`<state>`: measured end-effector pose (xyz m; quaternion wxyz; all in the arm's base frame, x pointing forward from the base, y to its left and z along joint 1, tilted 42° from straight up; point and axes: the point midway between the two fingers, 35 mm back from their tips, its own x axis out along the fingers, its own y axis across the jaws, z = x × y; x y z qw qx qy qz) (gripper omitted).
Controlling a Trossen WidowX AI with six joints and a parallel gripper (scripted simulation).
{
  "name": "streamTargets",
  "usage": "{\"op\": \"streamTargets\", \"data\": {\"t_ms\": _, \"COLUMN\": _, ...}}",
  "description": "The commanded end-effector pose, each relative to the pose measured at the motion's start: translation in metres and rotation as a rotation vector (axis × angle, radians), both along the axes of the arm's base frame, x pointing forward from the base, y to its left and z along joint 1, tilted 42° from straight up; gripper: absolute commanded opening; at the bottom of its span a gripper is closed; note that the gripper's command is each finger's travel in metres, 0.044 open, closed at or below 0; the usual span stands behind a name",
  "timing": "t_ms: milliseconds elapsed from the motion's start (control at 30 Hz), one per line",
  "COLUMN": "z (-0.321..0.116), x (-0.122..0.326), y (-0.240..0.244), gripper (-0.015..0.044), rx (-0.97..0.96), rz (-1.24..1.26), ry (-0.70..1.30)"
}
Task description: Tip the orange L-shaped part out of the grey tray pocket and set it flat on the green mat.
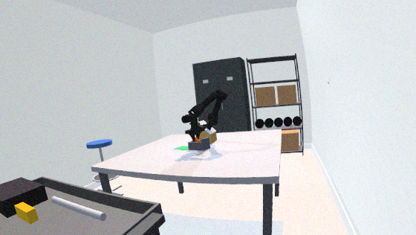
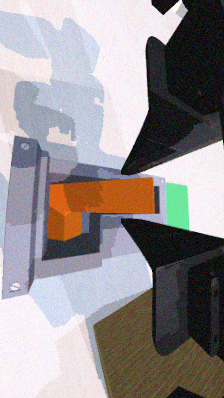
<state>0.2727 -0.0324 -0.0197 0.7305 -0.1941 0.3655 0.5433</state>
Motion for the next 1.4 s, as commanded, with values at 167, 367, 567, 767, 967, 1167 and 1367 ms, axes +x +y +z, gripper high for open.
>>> {"op": "streamTargets", "data": {"t_ms": 167, "z": 0.0, "x": 0.0, "y": 0.0, "gripper": 0.0115, "rx": 0.0, "rz": 0.002, "ry": -0.001}}
{"op": "streamTargets", "data": {"t_ms": 367, "z": 0.0, "x": 0.0, "y": 0.0, "gripper": 0.0056, "rx": 0.0, "rz": 0.002, "ry": -0.001}}
{"op": "streamTargets", "data": {"t_ms": 567, "z": 0.0, "x": 0.0, "y": 0.0, "gripper": 0.0, "rx": 0.0, "rz": 0.002, "ry": -0.001}}
{"op": "streamTargets", "data": {"t_ms": 767, "z": 0.004, "x": -0.001, "y": -0.004, "gripper": 0.0, "rx": 0.001, "rz": 0.0, "ry": 0.0}}
{"op": "streamTargets", "data": {"t_ms": 967, "z": 0.011, "x": -0.002, "y": -0.01, "gripper": 0.0, "rx": 0.002, "rz": -0.001, "ry": 0.002}}
{"op": "streamTargets", "data": {"t_ms": 1167, "z": 0.018, "x": -0.004, "y": -0.016, "gripper": 0.0, "rx": 0.003, "rz": -0.002, "ry": 0.002}}
{"op": "streamTargets", "data": {"t_ms": 1367, "z": 0.025, "x": -0.005, "y": -0.022, "gripper": 0.0, "rx": 0.003, "rz": -0.003, "ry": 0.003}}
